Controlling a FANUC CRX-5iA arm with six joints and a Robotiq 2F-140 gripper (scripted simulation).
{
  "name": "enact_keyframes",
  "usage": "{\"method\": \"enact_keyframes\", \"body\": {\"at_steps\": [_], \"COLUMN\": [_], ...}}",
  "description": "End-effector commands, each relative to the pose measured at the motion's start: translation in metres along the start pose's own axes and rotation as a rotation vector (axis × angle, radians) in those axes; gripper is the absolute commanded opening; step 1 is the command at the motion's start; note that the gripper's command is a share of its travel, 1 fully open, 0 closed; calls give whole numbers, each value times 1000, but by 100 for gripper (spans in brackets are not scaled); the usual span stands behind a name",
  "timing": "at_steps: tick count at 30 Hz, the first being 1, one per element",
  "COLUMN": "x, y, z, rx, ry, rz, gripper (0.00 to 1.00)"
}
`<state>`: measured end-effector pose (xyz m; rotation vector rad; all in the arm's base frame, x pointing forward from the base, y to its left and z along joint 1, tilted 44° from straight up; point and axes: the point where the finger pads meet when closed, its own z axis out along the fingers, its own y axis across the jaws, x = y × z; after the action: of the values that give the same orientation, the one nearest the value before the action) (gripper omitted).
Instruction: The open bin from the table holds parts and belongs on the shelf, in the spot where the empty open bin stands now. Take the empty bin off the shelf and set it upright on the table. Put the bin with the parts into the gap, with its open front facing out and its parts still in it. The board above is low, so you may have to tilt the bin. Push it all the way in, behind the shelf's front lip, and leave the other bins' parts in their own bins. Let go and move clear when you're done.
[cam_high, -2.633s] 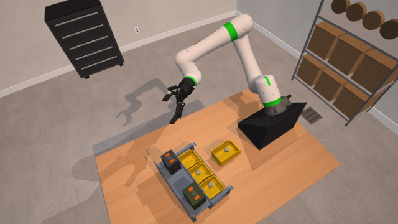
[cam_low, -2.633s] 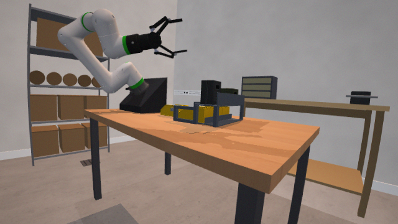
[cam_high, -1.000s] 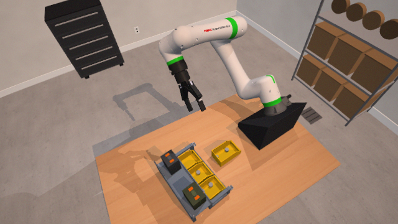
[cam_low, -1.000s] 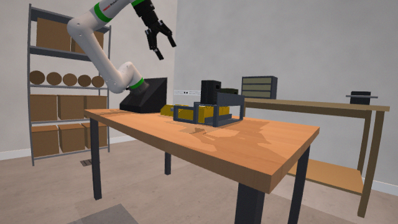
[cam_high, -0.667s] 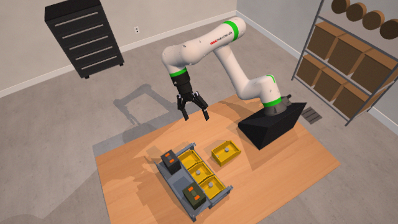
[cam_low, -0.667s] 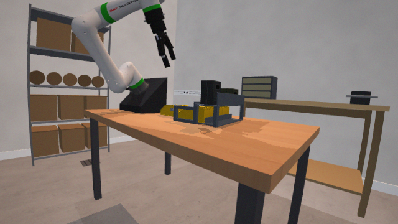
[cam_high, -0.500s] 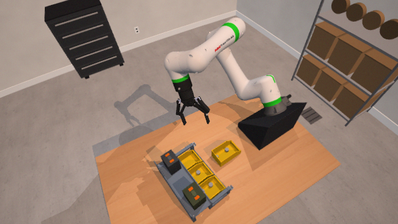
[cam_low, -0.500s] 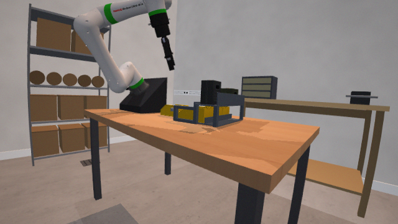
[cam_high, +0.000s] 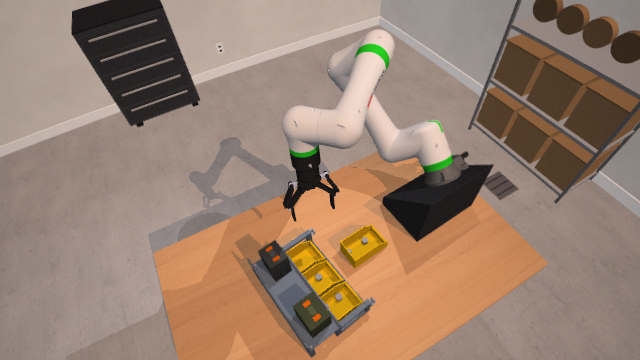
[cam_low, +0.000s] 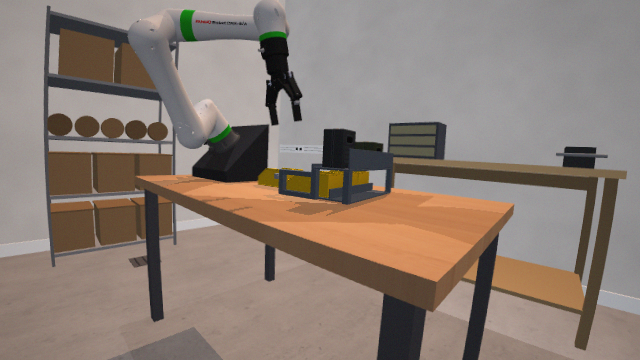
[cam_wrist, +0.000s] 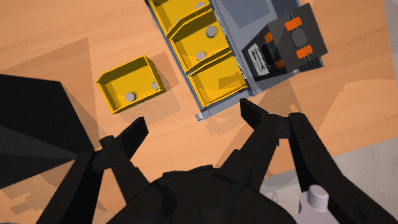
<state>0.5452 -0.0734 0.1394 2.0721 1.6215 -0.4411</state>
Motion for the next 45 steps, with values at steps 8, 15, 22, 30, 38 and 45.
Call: {"method": "enact_keyframes", "body": {"at_steps": [8,15,22,30,38,45], "x": [21,42,57,82,98,115], "y": [10,13,13,9,4,-3], "z": [25,39,48,59,67,74], "rx": [-96,-135,-153,-171,-179,-182], "ry": [-115,-195,-247,-319,-363,-404], "rz": [-455,-762,-963,-1246,-1424,-1591], "gripper": [100,100,100,100,100,100]}}
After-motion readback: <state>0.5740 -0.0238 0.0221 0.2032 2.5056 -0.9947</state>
